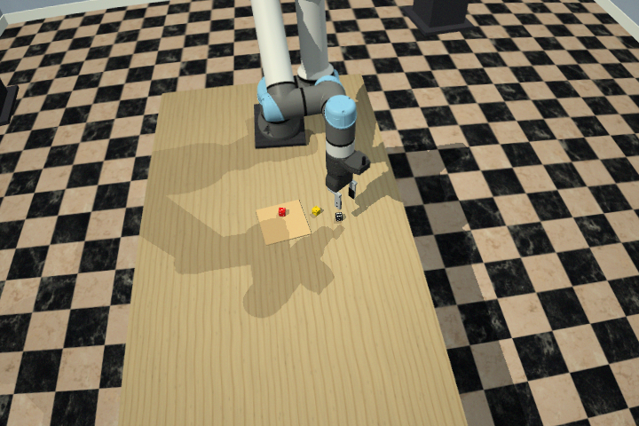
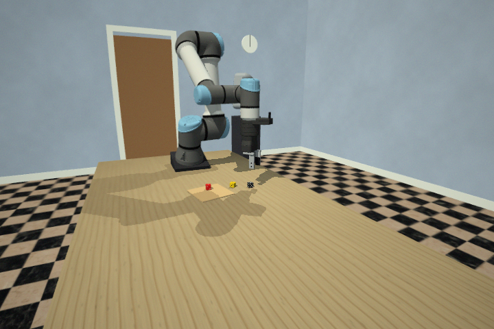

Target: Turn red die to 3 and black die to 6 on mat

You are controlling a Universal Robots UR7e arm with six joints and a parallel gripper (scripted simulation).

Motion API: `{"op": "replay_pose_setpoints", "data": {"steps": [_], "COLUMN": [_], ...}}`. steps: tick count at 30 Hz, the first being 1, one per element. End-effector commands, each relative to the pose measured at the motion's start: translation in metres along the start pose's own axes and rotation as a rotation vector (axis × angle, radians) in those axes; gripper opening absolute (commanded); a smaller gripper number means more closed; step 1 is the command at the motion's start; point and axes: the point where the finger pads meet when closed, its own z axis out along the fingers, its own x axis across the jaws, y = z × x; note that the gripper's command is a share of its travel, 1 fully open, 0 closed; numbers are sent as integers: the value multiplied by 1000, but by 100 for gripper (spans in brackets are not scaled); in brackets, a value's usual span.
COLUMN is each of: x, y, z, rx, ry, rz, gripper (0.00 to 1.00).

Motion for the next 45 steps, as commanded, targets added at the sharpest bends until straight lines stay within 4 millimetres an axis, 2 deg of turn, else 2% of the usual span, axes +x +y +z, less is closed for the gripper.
{"op": "replay_pose_setpoints", "data": {"steps": [1, 24, 45], "x": [1, 5, 6], "y": [3, 14, 17], "z": [2, 9, 10], "rx": [1, 0, 0], "ry": [1, 1, 1], "rz": [160, 616, 706], "gripper": [100, 100, 100]}}
